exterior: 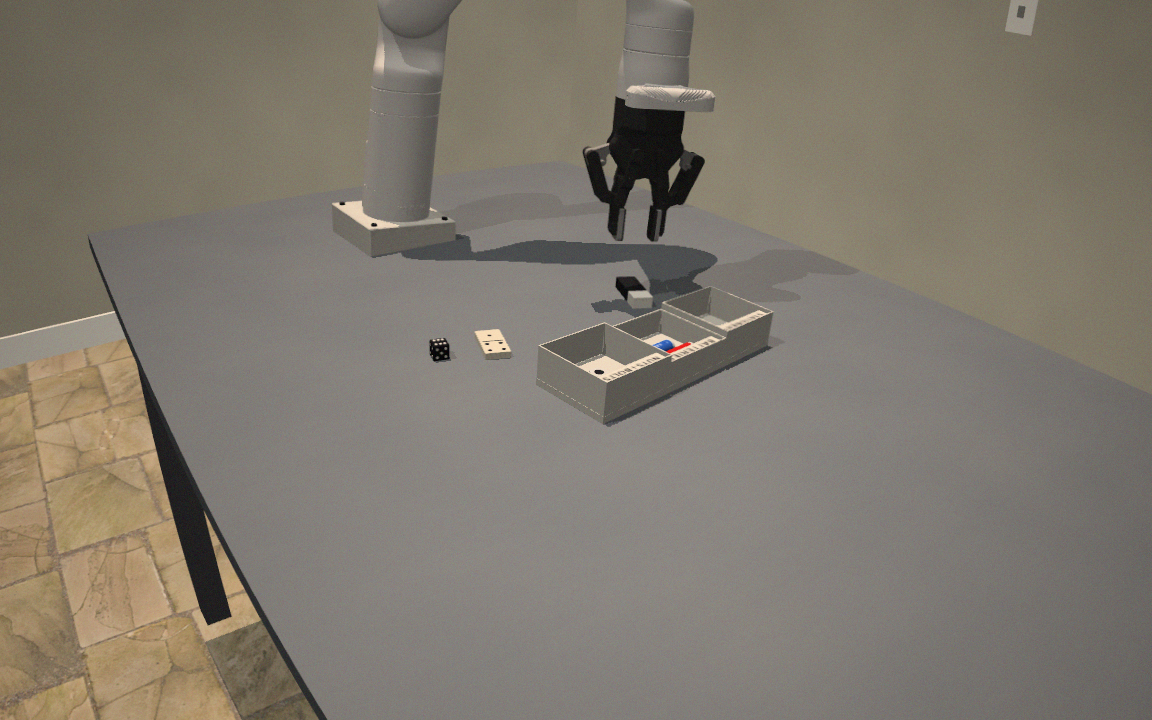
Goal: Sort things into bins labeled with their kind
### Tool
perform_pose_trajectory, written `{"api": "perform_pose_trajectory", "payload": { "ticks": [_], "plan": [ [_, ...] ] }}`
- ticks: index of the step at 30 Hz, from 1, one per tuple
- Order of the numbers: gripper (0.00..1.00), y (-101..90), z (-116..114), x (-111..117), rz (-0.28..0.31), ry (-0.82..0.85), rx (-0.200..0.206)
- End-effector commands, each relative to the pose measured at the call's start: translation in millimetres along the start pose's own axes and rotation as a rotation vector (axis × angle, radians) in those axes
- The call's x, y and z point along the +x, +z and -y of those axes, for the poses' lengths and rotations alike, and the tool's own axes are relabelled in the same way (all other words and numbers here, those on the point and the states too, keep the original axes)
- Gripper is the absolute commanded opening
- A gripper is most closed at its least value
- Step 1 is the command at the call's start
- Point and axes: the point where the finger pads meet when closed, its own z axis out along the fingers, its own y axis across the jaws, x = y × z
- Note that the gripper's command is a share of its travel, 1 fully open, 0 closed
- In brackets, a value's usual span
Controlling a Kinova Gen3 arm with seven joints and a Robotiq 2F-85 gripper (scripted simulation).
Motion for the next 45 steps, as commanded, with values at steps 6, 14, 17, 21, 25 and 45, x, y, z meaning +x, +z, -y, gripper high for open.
{"api": "perform_pose_trajectory", "payload": {
  "ticks": [6,14,17,21,25,45],
  "plan": [
    [0.38,-4.9,11.1,-7.5,-0.001,-0.023,0.019],
    [0.38,-5.0,8.6,-5.3,-0.001,-0.023,0.019],
    [0.38,-5.0,7.8,-4.7,-0.001,-0.023,0.019],
    [0.38,-5.0,7.2,-4.3,-0.001,-0.023,0.019],
    [0.38,-4.9,6.9,-4.0,-0.001,-0.023,0.019],
    [0.38,-4.9,6.5,-3.8,-0.001,-0.023,0.019]
  ]
}}
